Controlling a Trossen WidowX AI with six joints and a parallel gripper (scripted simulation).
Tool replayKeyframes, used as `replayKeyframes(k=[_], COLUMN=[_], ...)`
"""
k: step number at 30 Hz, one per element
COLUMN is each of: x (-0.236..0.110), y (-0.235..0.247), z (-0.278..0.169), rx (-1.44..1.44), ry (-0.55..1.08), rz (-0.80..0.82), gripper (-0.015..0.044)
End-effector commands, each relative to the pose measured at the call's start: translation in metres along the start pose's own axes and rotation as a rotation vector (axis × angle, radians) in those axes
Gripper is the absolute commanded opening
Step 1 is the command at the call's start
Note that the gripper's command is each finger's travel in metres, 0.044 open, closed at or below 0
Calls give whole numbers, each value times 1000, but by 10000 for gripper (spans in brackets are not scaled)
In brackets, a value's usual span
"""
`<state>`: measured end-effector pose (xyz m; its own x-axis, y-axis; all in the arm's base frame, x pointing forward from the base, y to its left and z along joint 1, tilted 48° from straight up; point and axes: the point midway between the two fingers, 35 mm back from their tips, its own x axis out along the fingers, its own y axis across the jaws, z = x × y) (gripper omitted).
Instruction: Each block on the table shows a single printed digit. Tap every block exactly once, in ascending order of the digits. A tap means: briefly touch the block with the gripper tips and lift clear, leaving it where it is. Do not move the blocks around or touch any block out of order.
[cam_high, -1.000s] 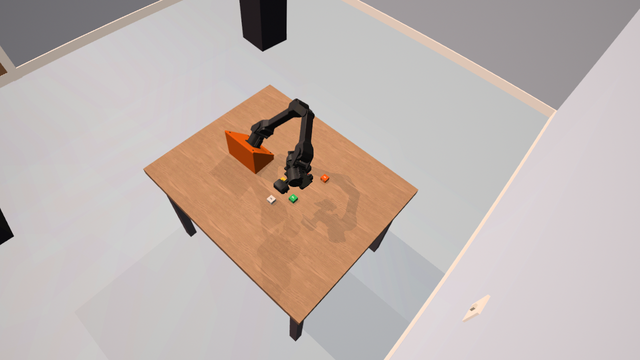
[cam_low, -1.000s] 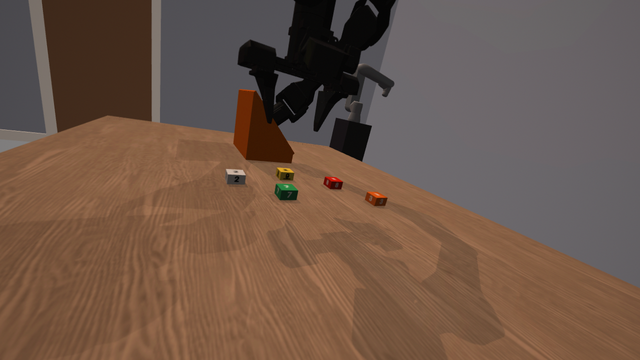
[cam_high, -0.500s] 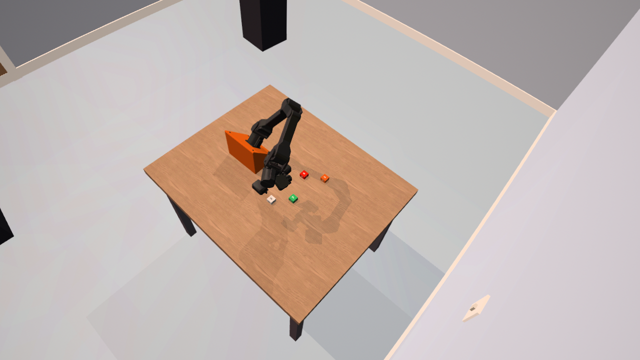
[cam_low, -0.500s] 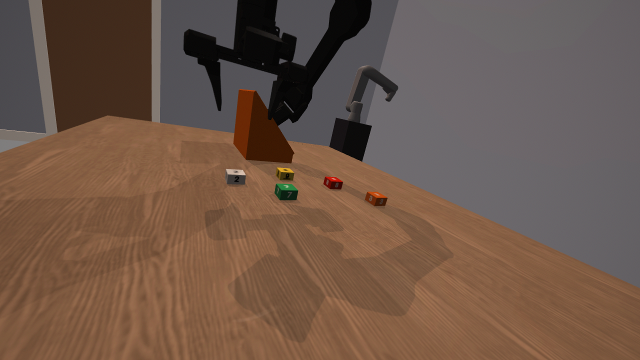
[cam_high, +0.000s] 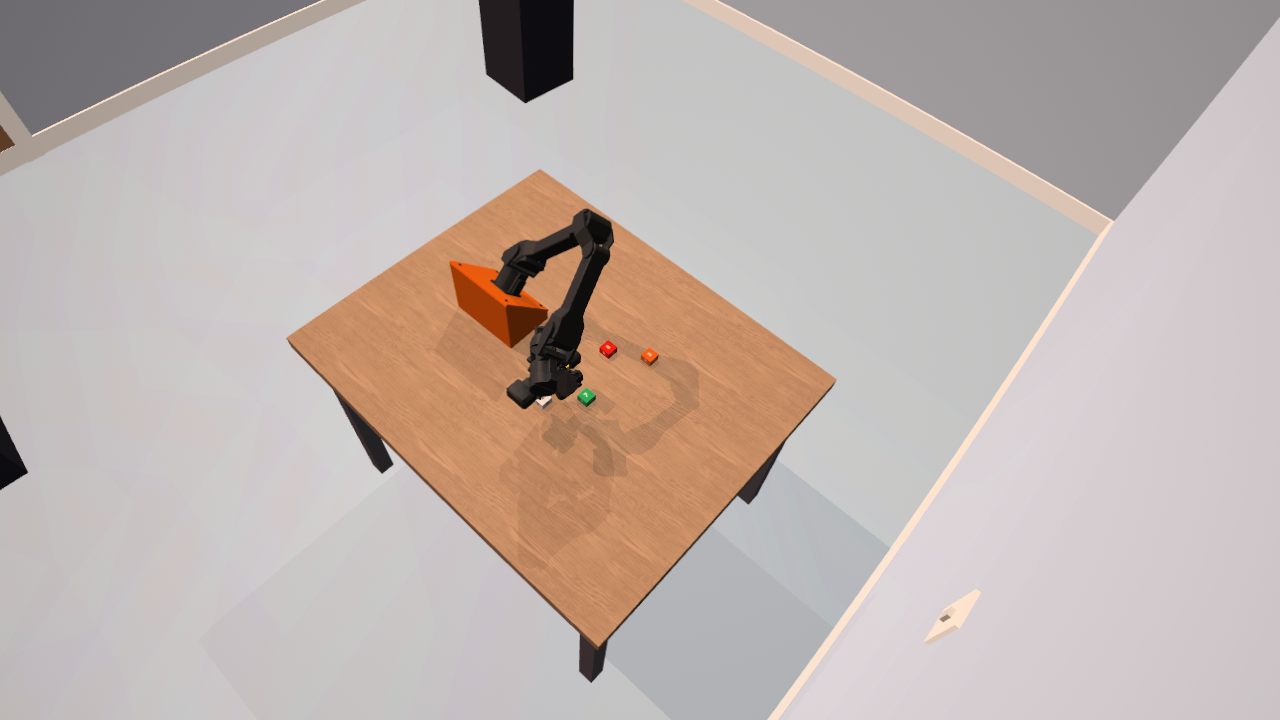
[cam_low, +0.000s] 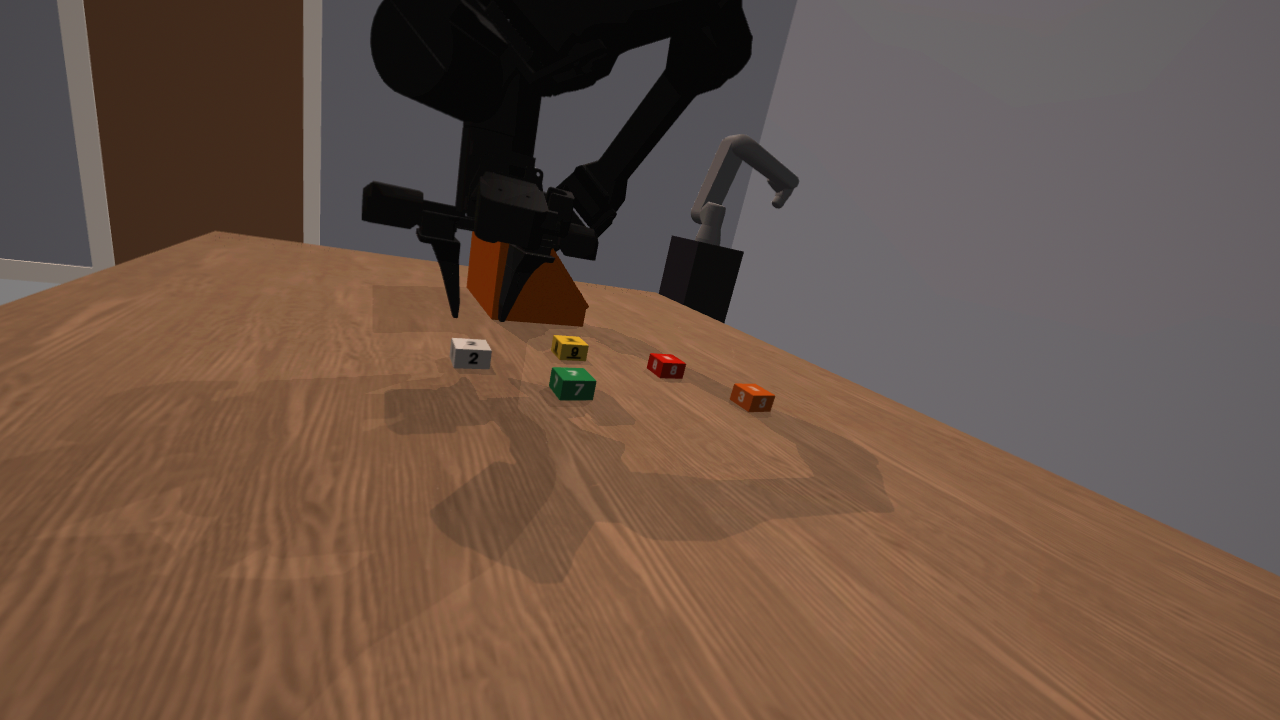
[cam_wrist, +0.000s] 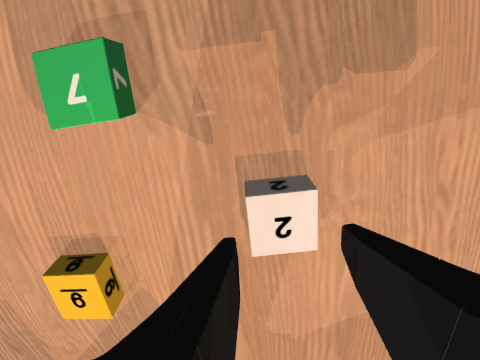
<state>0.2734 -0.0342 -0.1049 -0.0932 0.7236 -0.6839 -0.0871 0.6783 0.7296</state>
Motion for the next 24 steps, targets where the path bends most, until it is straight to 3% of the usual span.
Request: replayKeyframes(k=[1,24], x=[3,24], y=[0,0], z=[0,1], rx=[5,5], ry=[-7,-7], rz=[3,3], gripper=[20,20])
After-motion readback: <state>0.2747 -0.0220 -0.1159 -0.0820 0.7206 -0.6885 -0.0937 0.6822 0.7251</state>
